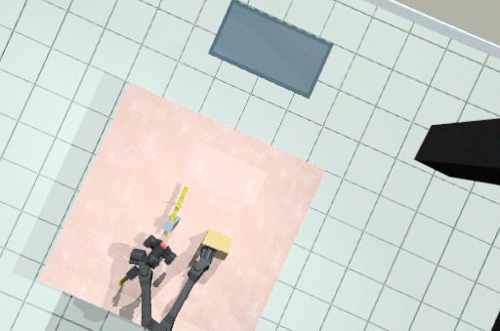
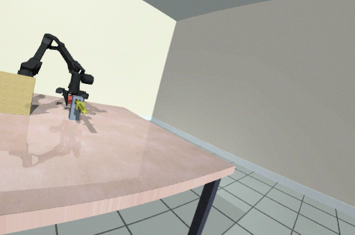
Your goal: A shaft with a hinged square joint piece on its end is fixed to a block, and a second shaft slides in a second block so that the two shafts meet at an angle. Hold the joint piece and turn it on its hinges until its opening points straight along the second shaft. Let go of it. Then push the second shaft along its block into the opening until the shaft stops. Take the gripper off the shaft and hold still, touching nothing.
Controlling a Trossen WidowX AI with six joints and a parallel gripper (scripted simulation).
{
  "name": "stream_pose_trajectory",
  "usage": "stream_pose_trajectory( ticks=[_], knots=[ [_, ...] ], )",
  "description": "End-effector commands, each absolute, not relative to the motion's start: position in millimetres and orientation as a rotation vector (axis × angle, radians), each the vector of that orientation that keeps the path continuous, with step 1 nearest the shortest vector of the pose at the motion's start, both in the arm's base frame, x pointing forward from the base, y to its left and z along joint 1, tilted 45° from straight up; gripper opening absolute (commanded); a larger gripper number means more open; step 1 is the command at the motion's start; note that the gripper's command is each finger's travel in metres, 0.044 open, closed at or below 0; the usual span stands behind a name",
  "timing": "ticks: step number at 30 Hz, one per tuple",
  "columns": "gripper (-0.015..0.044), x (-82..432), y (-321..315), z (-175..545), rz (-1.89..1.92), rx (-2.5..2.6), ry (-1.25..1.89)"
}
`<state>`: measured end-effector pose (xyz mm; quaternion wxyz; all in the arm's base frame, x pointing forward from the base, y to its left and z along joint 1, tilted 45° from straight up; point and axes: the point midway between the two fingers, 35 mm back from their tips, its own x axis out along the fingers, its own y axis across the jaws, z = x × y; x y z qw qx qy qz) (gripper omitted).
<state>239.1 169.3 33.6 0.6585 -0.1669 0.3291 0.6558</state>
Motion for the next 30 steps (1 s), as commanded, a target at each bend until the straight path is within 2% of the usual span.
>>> stream_pose_trajectory(
  ticks=[1, 30],
  knots=[
    [0.0, 240.4, 166.2, 33.7, 1.493, -0.465, 0.778],
    [0.0, 244.6, 145.1, 39.3, 1.485, -0.658, 0.89]
  ],
)
